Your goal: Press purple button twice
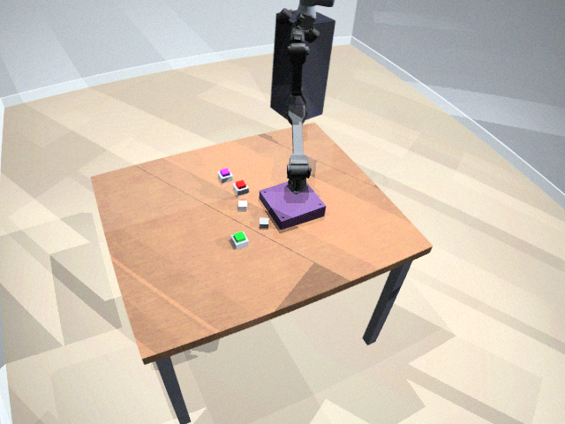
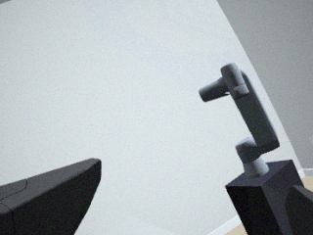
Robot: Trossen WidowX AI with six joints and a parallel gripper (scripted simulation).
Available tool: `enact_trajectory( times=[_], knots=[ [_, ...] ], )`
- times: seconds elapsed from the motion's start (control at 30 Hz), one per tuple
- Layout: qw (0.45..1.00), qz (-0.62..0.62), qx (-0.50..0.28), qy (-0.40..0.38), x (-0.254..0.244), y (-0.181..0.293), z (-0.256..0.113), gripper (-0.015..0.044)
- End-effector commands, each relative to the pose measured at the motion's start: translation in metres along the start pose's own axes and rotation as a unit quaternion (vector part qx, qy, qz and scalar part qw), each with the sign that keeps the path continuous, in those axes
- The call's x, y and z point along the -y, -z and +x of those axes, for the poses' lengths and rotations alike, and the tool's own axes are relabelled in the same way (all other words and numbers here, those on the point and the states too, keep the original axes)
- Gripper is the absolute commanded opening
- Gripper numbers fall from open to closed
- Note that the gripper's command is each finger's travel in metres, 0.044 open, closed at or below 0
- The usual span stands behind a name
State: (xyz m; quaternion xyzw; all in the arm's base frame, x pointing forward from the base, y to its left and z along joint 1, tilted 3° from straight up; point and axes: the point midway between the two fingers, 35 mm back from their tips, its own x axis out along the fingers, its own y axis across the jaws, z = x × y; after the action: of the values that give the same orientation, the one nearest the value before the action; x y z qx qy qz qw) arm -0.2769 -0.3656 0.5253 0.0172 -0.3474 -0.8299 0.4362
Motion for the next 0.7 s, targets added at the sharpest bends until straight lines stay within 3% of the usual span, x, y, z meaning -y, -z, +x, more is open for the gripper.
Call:
enact_trajectory(
  times=[0.0,0.1,0.33,0.67],
  knots=[
    [1.000,0.008,0.004,-0.004,-0.002,-0.003,-0.002,0.0400],
    [0.992,0.066,0.095,-0.051,-0.020,-0.072,-0.031,0.0400],
    [0.970,0.086,0.202,-0.102,-0.034,-0.147,-0.074,0.0400],
    [0.897,0.088,0.370,-0.225,-0.079,-0.249,-0.188,0.0400]
  ],
)
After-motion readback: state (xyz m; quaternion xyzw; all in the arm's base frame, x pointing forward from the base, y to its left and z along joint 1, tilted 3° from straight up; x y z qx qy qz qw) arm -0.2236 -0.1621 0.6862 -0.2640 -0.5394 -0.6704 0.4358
